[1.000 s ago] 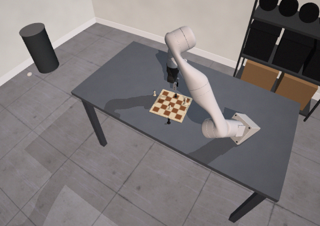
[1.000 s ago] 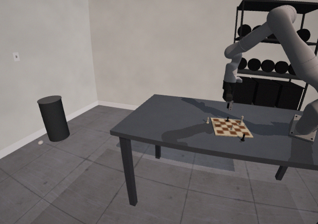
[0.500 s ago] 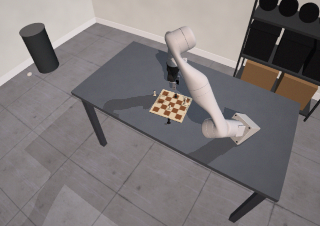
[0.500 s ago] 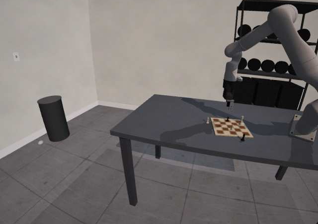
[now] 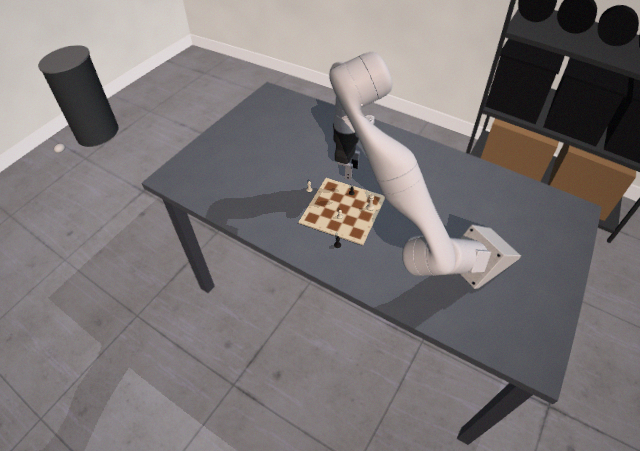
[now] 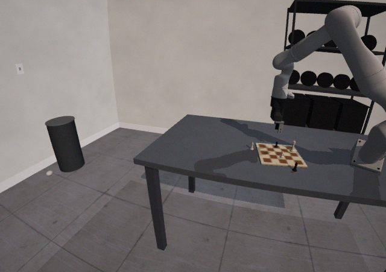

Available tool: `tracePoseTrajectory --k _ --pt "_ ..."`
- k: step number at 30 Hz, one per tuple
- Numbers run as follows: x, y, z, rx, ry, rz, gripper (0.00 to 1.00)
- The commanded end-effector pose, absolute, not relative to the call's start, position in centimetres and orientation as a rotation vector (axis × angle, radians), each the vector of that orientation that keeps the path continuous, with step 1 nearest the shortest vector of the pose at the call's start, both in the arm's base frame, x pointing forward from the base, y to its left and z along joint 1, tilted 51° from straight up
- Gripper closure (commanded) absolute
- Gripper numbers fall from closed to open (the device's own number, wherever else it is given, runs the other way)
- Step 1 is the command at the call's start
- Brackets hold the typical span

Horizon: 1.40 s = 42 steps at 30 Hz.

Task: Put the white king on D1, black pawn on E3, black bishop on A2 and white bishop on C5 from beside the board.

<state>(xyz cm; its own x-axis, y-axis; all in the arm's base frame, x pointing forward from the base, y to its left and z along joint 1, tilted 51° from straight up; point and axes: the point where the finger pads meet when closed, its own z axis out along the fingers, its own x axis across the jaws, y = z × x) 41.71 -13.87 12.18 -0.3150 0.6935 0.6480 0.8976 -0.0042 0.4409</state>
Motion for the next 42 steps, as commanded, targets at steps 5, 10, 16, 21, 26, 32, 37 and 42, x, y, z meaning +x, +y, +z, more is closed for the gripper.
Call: tracePoseTrajectory --k 5,10,16,21,26,32,37,42 --pt "41.5 -14.22 12.23 -1.679 -2.023 -1.213 0.0" --pt "41.5 -14.22 12.23 -1.679 -2.023 -1.213 0.0" --pt "41.5 -14.22 12.23 -1.679 -2.023 -1.213 0.0" --pt "41.5 -14.22 12.23 -1.679 -2.023 -1.213 0.0" --pt "41.5 -14.22 12.23 -1.679 -2.023 -1.213 0.0" --pt "41.49 -14.21 12.24 -1.68 -2.021 -1.212 0.0" --pt "41.36 -14.06 12.38 -1.692 -2.007 -1.205 0.0" --pt "40.91 -13.5 12.91 -1.735 -1.953 -1.178 0.0"
